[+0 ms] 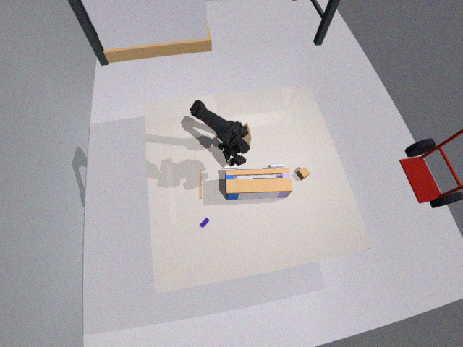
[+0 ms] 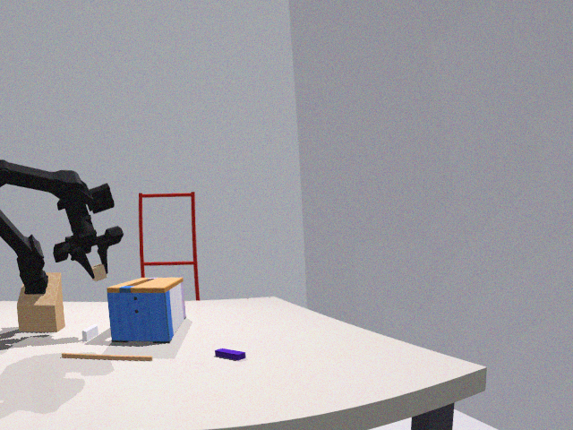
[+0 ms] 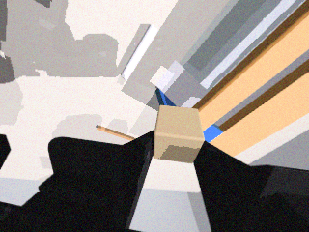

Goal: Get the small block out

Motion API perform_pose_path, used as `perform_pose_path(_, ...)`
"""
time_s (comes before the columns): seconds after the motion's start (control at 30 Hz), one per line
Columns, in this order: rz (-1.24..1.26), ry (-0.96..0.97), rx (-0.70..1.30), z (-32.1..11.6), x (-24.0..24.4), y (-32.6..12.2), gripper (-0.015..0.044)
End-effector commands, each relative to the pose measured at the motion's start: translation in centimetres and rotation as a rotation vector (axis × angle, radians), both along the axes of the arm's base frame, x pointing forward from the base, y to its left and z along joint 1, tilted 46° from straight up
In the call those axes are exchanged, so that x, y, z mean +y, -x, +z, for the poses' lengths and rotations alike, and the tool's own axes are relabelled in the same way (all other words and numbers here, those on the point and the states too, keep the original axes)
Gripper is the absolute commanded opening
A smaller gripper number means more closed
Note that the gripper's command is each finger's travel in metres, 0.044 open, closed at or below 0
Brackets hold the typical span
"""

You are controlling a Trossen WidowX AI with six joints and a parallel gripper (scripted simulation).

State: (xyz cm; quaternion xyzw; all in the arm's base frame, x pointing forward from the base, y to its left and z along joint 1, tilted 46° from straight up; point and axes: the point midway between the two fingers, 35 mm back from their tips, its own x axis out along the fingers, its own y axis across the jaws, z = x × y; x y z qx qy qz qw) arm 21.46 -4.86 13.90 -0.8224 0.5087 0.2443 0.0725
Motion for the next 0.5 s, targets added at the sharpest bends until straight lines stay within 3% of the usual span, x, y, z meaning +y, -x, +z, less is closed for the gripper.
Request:
perform_pose_path(0.0, 0.077, 0.068, 0.105, 0.47, 0.34, -0.29, 0.0)
perform_pose_path(0.47, 0.294, 0.277, 0.459, 1.36, 0.92, -0.56, 0.0)
